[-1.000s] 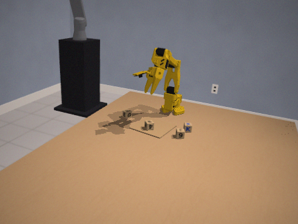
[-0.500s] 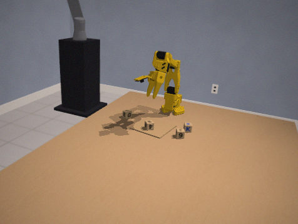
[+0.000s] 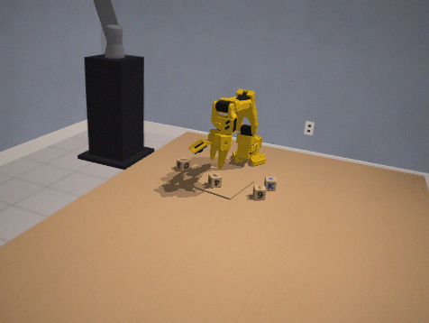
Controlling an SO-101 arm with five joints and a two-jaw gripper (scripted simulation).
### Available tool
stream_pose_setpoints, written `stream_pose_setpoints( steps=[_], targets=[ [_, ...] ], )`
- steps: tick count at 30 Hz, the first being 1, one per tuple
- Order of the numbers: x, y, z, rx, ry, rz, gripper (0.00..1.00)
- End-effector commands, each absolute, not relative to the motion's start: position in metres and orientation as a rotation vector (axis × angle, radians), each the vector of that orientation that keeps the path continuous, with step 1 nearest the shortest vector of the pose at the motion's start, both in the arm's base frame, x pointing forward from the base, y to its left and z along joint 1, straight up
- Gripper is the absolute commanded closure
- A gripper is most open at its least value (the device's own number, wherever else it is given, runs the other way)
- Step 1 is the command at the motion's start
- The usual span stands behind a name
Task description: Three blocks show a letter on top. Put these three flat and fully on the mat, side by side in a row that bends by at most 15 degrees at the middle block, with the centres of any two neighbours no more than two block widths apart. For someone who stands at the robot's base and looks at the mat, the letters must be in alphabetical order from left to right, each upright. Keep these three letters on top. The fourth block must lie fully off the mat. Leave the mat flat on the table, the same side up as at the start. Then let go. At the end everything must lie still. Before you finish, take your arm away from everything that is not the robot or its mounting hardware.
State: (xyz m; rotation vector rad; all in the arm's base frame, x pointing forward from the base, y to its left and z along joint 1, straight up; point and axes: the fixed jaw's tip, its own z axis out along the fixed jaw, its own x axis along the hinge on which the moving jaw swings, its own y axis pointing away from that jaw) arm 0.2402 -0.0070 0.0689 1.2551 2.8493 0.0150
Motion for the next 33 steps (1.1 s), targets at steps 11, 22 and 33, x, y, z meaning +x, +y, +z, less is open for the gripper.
stream_pose_setpoints(
  steps=[11, 22, 33],
  targets=[
    [0.242, -0.006, 0.061, 1.266, 2.875, 0.0, 0.65],
    [0.242, -0.006, 0.061, 1.266, 2.875, 0.0, 0.65],
    [0.248, -0.005, 0.075, 1.239, 2.814, 0.04, 0.65]
  ],
)
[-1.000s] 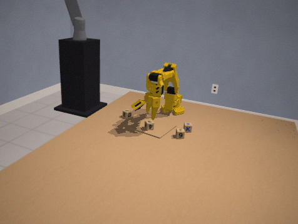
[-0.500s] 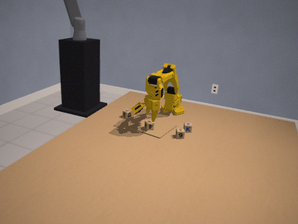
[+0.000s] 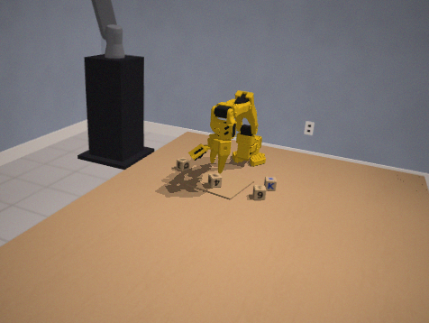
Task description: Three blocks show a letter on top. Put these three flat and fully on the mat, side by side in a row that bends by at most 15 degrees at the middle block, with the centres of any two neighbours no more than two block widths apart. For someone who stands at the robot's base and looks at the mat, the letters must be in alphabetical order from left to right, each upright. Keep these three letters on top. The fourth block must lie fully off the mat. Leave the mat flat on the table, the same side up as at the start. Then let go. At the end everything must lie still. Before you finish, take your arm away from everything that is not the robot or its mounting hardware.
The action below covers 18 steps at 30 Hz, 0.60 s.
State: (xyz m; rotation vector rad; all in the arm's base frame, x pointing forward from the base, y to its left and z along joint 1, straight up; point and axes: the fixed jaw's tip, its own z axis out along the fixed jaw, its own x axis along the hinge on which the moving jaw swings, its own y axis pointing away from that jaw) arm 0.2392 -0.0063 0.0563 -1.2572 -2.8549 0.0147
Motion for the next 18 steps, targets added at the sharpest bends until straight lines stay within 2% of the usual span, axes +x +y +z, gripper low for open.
stream_pose_setpoints(
  steps=[1, 18],
  targets=[
    [0.2482, -0.0054, 0.0747, -1.293, -2.936, -0.042, 0.65],
    [0.2486, -0.0055, 0.073, -1.293, -2.936, -0.042, 0.65]
  ],
)
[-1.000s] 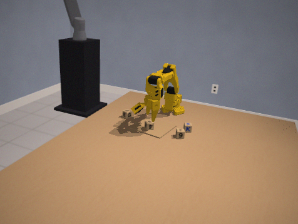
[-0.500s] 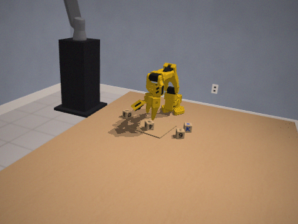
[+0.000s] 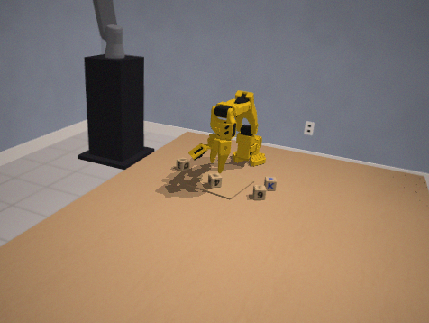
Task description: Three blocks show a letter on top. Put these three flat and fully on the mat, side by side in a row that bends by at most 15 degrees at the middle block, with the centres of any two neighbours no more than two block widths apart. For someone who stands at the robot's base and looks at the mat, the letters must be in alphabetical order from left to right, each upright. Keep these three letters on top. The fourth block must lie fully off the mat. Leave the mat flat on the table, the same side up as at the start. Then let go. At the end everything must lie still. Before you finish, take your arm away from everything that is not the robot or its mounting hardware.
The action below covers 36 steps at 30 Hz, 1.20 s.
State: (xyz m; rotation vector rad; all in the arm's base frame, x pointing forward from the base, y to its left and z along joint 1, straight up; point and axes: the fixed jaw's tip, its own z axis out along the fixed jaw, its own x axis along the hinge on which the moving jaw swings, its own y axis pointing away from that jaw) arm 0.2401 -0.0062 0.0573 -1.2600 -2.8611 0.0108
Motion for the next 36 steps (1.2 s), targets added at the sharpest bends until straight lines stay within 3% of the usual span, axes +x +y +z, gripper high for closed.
stream_pose_setpoints(
  steps=[1, 36],
  targets=[
    [0.249, -0.005, 0.072, -1.293, -2.936, -0.042, 0.65],
    [0.251, -0.006, 0.035, -1.293, -2.936, -0.042, 0.65]
  ],
)
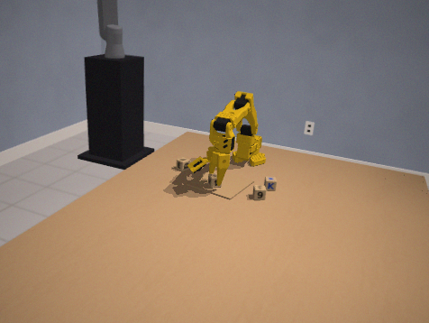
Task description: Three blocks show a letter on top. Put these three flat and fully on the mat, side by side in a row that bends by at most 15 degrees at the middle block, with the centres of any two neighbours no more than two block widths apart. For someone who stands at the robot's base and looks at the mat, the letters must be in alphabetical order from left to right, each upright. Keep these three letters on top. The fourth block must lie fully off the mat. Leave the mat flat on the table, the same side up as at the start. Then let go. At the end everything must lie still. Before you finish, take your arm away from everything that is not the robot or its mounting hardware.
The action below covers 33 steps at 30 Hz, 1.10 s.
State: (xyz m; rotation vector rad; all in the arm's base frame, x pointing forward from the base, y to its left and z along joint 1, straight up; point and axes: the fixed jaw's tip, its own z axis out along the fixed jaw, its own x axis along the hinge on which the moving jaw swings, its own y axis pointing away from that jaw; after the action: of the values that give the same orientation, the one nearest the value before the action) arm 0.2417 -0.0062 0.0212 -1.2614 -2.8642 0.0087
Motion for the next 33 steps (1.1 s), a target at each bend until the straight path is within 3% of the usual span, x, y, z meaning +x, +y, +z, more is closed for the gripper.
stream_pose_setpoints(
  steps=[1, 16, 33],
  targets=[
    [0.2512, -0.0056, 0.035, -1.293, -2.936, -0.042, 0.65],
    [0.2507, -0.006, 0.0347, -1.293, -2.936, -0.041, 0.66],
    [0.2468, -0.01, 0.0346, -1.293, -2.936, -0.04, 0.76]
  ],
)
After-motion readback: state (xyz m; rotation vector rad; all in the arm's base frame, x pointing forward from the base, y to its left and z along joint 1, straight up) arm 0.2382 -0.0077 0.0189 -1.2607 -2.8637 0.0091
